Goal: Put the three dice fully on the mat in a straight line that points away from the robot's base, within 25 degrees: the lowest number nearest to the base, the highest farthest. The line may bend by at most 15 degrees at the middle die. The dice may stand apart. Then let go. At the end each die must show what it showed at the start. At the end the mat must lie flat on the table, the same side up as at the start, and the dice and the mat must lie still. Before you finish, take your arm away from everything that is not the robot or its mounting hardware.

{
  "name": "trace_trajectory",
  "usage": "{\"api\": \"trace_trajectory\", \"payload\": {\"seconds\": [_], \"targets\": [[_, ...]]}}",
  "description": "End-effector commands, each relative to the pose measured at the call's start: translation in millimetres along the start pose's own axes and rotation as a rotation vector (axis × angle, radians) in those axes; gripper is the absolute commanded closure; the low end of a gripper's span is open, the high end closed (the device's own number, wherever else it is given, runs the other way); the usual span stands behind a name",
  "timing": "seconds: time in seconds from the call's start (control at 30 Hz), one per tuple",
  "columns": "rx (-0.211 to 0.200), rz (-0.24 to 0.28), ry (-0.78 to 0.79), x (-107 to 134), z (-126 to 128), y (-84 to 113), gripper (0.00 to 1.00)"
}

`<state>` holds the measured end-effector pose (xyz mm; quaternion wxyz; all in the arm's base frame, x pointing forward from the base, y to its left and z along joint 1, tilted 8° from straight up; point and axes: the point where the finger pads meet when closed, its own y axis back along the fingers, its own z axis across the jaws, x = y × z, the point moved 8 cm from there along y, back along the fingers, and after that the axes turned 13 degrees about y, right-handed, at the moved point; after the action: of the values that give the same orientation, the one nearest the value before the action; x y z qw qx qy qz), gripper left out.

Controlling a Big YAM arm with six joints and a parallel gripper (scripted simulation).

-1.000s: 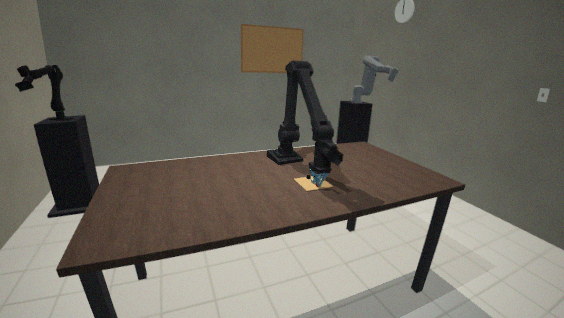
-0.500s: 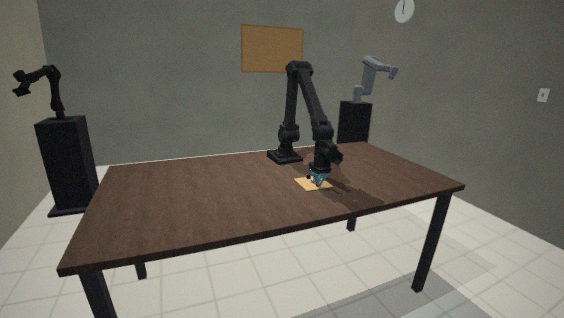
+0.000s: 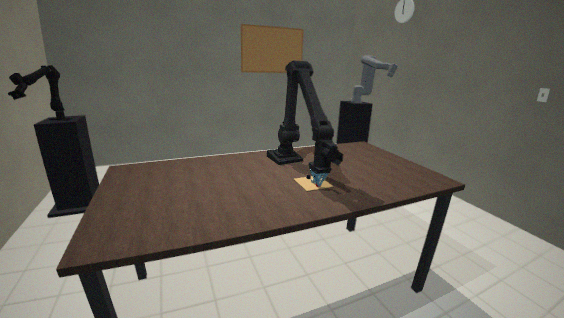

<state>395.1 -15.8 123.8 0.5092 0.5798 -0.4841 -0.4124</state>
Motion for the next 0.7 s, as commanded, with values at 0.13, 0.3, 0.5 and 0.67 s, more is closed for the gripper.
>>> {"api": "trace_trajectory", "payload": {"seconds": [0.13, 0.3, 0.5, 0.67], "targets": [[0.004, 0.001, -0.001, -2.2, -1.3, -2.6, 0.89], [0.004, 0.001, -0.001, -2.2, -1.3, -2.6, 0.86], [0.004, 0.001, -0.001, -2.2, -1.3, -2.6, 0.78], [0.004, 0.001, -0.001, -2.2, -1.3, -2.6, 0.70]]}}
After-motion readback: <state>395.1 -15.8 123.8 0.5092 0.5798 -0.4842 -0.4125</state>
